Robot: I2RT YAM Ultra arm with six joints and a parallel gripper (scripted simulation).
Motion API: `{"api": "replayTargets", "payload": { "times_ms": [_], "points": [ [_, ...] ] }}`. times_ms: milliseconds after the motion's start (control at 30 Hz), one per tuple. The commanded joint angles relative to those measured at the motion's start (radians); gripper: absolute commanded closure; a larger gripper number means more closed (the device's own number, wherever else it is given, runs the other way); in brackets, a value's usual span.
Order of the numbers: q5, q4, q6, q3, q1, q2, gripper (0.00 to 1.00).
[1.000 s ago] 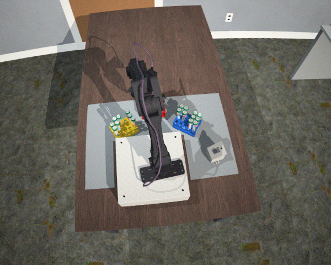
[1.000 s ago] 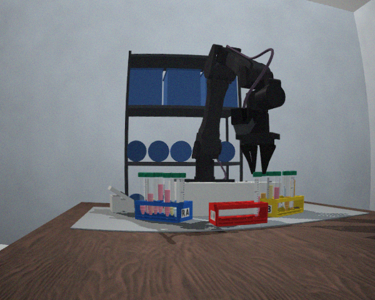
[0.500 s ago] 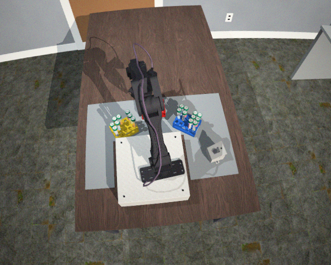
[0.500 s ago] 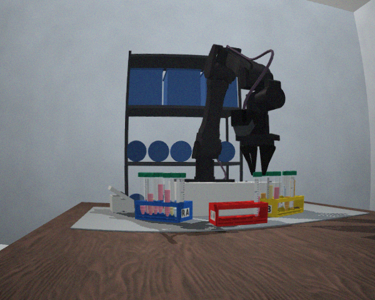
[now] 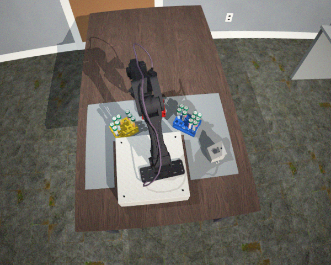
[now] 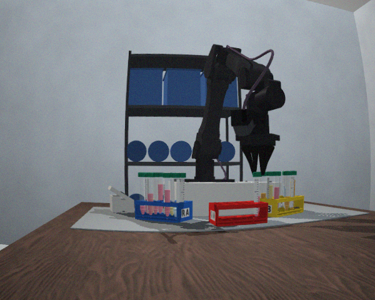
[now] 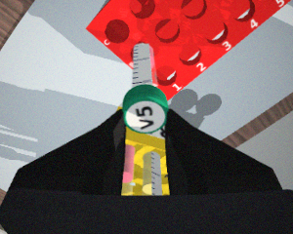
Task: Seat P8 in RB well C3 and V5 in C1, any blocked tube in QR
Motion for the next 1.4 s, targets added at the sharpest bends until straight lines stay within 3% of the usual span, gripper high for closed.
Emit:
{"api": "replayTargets", "payload": {
  "times_ms": [0,567,1367],
  "points": [
    [0.001,0.005,0.002,0.005,0.002,-0.004,1.00],
    [0.002,0.008,0.006,0.025,0.009,0.005,1.00],
    [0.003,-0.079,-0.001,0.075,0.001,-0.046,1.00]
  ]
}}
